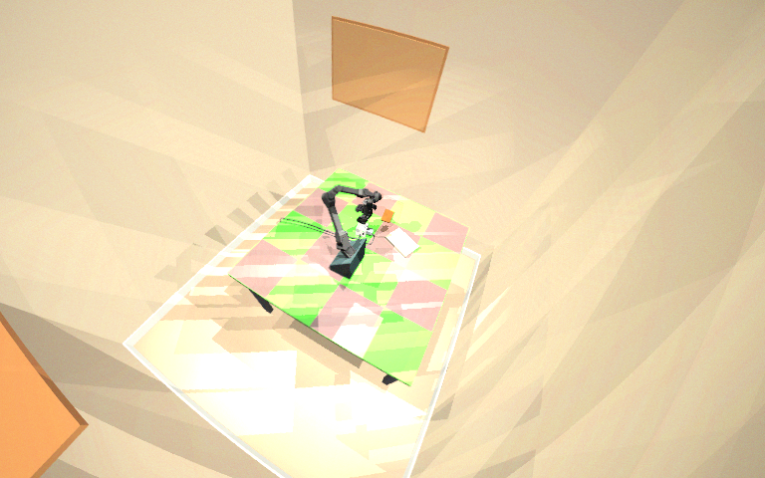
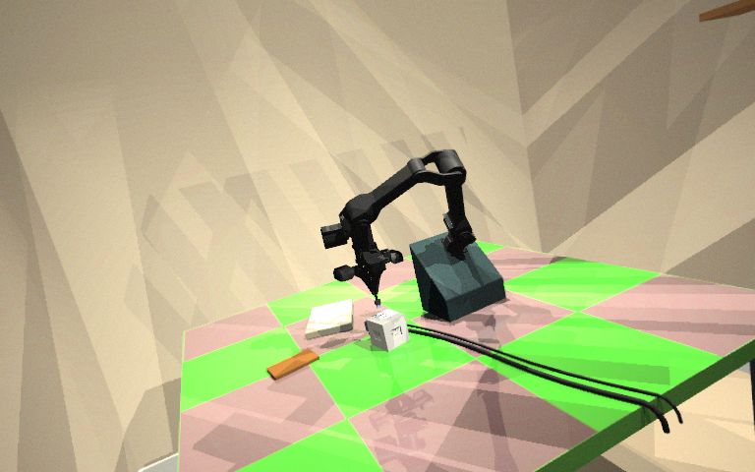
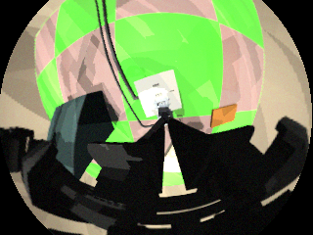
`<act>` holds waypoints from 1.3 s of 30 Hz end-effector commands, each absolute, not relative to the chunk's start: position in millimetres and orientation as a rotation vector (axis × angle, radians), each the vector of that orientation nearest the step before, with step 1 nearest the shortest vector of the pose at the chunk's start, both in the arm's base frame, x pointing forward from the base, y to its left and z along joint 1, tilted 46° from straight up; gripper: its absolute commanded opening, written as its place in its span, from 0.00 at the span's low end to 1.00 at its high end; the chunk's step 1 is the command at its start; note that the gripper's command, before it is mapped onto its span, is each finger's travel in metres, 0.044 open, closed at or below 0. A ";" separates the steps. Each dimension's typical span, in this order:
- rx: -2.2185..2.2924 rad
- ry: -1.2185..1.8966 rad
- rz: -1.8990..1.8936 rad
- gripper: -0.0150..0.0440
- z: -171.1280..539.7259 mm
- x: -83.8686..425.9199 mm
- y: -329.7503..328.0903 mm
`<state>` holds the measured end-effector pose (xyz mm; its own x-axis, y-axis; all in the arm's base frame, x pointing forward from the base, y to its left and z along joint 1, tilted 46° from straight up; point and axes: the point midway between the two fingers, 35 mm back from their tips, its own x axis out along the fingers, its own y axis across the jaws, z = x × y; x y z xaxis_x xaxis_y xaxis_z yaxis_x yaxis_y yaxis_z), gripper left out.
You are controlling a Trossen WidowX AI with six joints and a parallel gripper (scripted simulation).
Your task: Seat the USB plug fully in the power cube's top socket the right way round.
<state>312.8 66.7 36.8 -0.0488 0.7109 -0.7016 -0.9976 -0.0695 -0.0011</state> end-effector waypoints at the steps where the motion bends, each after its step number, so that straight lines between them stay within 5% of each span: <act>1: -0.557 0.667 1.508 0.25 36.2 312.3 67.0; 39: 0.207 1.286 0.993 0.25 36.2 312.3 67.0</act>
<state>312.4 66.9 36.6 -0.0496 0.7110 -0.7015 -0.5637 0.5599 0.6073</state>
